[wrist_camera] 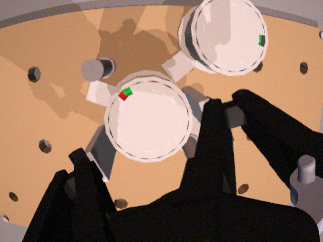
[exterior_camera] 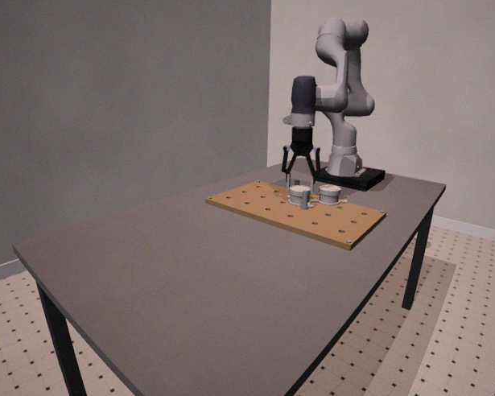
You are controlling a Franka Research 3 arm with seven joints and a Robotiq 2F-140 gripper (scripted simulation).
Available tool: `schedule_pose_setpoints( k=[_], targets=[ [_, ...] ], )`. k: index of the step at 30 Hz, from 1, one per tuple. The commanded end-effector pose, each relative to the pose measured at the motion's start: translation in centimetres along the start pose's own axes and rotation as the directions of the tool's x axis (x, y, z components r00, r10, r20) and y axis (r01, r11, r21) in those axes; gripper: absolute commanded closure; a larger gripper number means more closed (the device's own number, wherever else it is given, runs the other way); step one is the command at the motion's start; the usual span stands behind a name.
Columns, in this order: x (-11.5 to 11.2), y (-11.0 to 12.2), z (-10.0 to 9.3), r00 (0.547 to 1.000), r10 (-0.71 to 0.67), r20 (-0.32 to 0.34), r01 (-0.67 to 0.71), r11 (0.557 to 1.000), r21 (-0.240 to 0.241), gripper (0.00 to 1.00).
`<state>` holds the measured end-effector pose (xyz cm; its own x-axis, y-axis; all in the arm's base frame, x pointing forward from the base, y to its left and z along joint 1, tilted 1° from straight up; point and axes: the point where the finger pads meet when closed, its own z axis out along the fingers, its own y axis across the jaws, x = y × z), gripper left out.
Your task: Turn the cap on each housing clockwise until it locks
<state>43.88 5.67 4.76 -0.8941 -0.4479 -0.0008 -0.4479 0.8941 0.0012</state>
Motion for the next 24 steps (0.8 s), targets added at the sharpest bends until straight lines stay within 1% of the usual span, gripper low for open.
schedule_pose_setpoints(
  k=[1, 5, 10, 24],
  targets=[
    [-0.03, -0.13, 0.03, 0.976, 0.219, 0.000, -0.219, 0.975, 0.022, 0.90],
    [-0.03, -0.13, 0.03, 0.961, 0.278, 0.002, -0.278, 0.960, 0.022, 0.90],
    [-0.03, -0.13, 0.03, 0.954, 0.299, 0.002, -0.299, 0.954, 0.022, 0.90],
    [-0.03, -0.13, 0.03, 0.952, 0.305, 0.002, -0.305, 0.952, 0.022, 0.90]
  ],
)
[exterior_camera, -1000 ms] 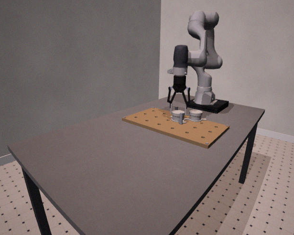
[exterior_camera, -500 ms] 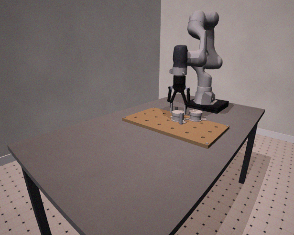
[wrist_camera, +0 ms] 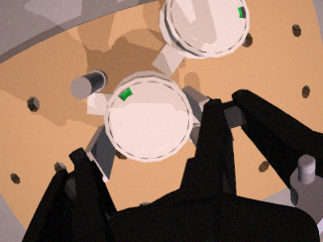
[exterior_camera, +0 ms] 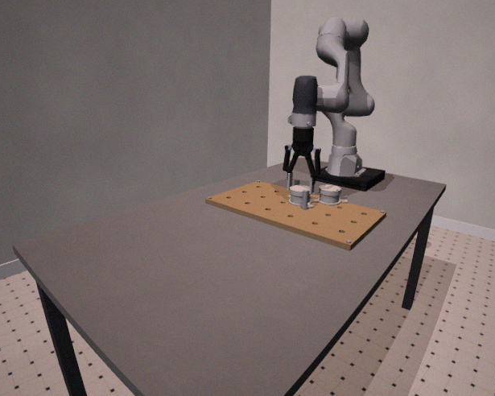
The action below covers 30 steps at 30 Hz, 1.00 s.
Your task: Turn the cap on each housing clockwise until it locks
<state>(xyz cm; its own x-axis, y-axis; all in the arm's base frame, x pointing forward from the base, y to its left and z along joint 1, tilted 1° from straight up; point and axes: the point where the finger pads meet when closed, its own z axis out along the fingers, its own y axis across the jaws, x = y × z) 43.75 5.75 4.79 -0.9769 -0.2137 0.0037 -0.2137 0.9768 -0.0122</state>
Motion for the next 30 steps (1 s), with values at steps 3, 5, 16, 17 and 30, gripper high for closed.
schedule_pose_setpoints(
  k=[3, 5, 16, 17, 30],
  targets=[
    [-0.17, -0.23, 0.06, 0.998, 0.061, 0.006, -0.061, 0.998, 0.008, 0.90],
    [-0.17, -0.23, 0.06, 0.998, 0.061, 0.006, -0.061, 0.998, 0.008, 0.90],
    [-0.17, -0.23, 0.06, 0.998, 0.061, 0.006, -0.061, 0.998, 0.008, 0.90],
    [-0.17, -0.23, 0.06, 0.998, 0.061, 0.006, -0.061, 0.998, 0.008, 0.90],
    [-0.17, -0.23, 0.06, 0.998, 0.061, 0.006, -0.061, 0.998, 0.008, 0.22]
  ],
)
